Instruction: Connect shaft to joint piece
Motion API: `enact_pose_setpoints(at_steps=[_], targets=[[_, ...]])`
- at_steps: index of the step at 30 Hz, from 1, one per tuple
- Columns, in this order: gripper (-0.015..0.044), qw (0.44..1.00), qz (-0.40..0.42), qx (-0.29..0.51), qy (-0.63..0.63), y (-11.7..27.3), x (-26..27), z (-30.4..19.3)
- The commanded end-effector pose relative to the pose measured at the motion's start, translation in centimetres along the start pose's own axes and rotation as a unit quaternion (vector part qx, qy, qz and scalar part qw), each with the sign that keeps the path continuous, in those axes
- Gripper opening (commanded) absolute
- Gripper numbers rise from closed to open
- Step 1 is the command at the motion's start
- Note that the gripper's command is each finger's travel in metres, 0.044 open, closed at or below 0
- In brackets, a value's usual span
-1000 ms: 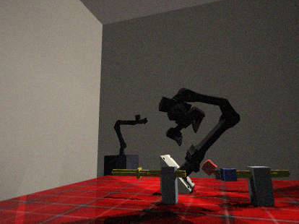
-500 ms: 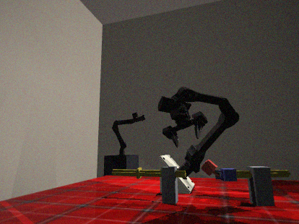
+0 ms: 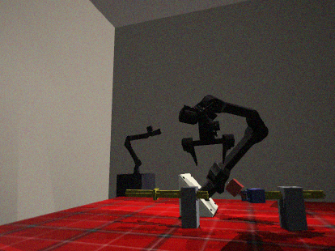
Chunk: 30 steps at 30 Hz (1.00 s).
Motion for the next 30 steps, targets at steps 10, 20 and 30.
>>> enact_pose_setpoints(at_steps=[10,20,30], targets=[[0.044,0.973,-0.012,0.083,0.217,-1.0,0.3,0.6],[0.044,0.919,-0.004,0.141,0.368,-1.6,0.5,1.1],[0.044,0.839,0.015,0.196,0.507,-2.2,0.8,1.7]])
Point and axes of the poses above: the point midway between the two fingers, 35 mm back from their tips, its own y axis back along the fingers, its own x axis across the jaws, z = x × y, the point moved 3 cm from there along y, back along the fingers, and after that the axes turned 5 degrees about y, right-handed, at the moved point
